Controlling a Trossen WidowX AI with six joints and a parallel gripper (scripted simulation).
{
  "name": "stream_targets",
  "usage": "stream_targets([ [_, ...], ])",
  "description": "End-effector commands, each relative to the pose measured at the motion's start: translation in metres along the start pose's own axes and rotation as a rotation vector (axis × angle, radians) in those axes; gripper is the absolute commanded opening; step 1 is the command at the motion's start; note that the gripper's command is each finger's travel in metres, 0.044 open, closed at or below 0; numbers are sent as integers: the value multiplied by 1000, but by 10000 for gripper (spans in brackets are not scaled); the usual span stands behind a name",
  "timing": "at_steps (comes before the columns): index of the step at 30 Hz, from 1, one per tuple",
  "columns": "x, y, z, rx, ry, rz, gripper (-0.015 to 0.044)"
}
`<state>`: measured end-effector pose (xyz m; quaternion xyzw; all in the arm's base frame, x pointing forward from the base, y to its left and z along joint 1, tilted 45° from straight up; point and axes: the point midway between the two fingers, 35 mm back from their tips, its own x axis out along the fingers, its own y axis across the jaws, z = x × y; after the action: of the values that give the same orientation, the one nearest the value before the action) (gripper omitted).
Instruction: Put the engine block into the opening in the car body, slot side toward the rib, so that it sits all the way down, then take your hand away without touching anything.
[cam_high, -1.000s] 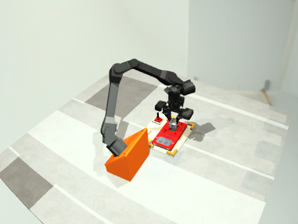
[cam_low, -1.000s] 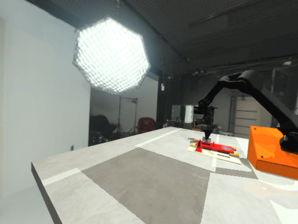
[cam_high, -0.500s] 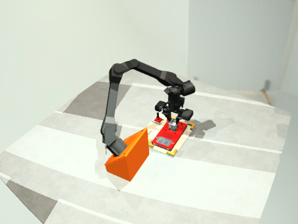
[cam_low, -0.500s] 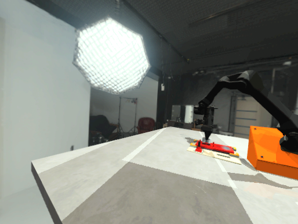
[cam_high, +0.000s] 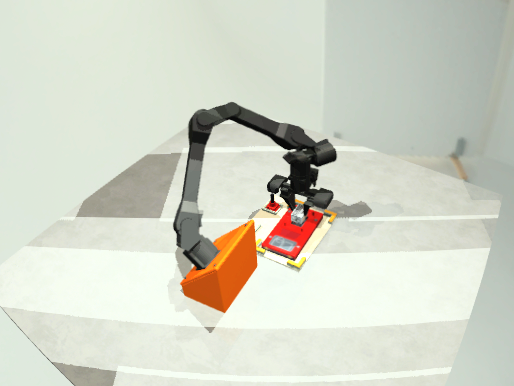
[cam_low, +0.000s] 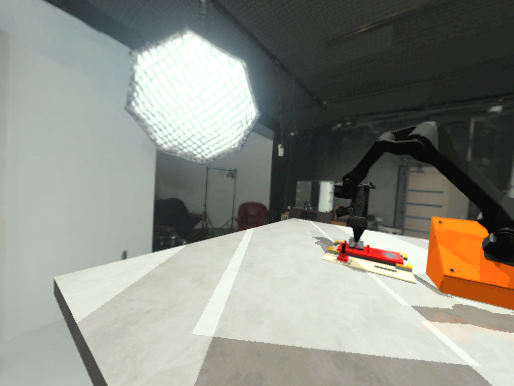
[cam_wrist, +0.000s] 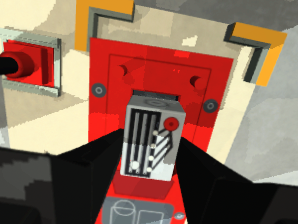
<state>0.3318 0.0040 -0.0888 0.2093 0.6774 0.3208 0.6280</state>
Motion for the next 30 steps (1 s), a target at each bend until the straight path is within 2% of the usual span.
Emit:
stream_targets([
  [1, 1, 0, 0, 6, -2, 4, 159],
  [30, 8, 0, 0, 6, -2, 4, 159],
])
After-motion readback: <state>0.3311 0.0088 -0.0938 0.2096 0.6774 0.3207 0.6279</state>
